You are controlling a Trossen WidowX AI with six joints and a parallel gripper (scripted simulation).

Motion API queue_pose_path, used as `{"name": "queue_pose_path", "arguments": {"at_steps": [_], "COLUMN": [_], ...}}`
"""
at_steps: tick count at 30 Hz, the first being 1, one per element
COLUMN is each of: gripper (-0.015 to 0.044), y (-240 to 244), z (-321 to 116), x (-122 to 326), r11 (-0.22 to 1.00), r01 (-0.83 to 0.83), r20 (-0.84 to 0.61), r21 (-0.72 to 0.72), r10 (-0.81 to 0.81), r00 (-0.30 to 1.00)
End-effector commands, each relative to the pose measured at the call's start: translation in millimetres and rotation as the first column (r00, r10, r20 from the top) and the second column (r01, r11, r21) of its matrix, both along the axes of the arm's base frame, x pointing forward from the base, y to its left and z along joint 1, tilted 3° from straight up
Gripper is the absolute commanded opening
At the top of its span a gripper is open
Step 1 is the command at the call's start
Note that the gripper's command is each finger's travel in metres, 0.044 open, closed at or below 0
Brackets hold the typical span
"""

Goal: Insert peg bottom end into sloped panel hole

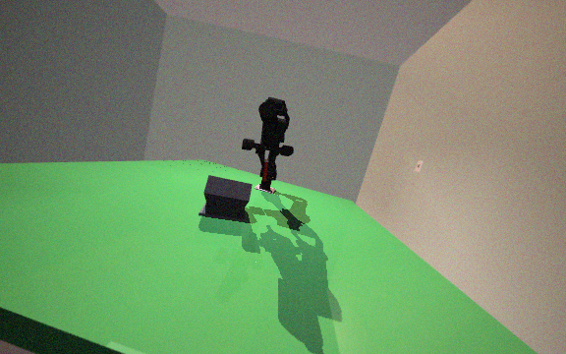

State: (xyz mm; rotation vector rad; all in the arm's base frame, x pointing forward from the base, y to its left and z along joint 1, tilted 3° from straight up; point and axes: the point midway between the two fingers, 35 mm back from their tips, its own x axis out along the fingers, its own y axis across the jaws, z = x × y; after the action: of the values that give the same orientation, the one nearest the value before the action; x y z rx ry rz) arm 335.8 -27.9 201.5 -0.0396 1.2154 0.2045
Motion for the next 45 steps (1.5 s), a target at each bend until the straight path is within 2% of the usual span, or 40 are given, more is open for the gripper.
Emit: {"name": "queue_pose_path", "arguments": {"at_steps": [1,45], "gripper": [0.0,0.0], "y": [-4.7,-65.1], "z": [-0.6,18.8], "x": [-0.5,-4.7], "r11": [1.0,1.0], "r01": [-0.001,0.022], "r20": [0.009,0.169], "r21": [0.006,-0.006], "r10": [0.001,-0.021], "r00": [1.0,0.985]}}
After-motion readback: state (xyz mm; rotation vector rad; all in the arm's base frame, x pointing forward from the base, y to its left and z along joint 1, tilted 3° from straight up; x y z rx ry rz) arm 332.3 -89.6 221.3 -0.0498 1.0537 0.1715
